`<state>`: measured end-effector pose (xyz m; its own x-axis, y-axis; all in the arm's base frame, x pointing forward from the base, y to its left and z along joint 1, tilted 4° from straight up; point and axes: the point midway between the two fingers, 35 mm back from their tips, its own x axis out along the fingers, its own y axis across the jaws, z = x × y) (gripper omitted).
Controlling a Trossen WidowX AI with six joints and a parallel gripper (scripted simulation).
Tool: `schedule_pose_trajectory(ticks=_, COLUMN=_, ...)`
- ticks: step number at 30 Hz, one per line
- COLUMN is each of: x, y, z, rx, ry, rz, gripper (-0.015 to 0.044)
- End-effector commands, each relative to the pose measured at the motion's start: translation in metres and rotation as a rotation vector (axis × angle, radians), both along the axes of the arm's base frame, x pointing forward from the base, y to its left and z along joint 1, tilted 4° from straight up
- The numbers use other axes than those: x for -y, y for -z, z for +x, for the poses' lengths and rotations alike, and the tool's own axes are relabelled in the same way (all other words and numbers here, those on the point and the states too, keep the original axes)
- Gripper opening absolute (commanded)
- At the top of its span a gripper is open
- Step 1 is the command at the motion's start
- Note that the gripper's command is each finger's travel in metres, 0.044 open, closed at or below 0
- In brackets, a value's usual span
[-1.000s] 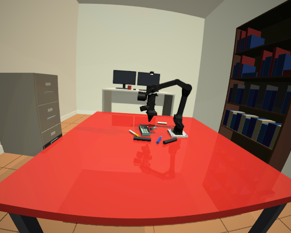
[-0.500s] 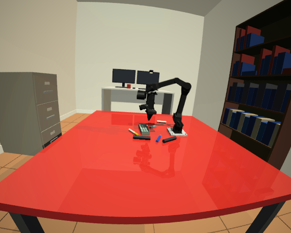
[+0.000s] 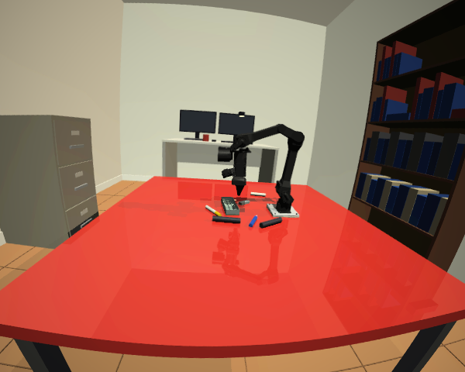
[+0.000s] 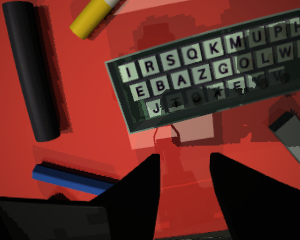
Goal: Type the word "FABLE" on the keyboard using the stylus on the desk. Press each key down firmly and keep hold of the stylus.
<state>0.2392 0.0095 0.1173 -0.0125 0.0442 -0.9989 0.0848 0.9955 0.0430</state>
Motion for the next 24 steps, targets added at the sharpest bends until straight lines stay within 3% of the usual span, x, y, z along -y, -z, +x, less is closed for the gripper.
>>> schedule_pose_trajectory(ticks=1, x=-0.027, y=0.006, z=-0.008, rx=-0.078, ry=0.368, rz=-0.079, gripper=0.015)
schedule_pose_trajectory(ticks=8, x=-0.061, y=0.013, z=-0.024, rx=-0.102, ry=0.834, rz=-0.228, gripper=0.015)
schedule_pose_trajectory(ticks=24, x=-0.098, y=0.019, z=-0.05, rx=0.025, ry=1.347, rz=-0.417, gripper=0.015)
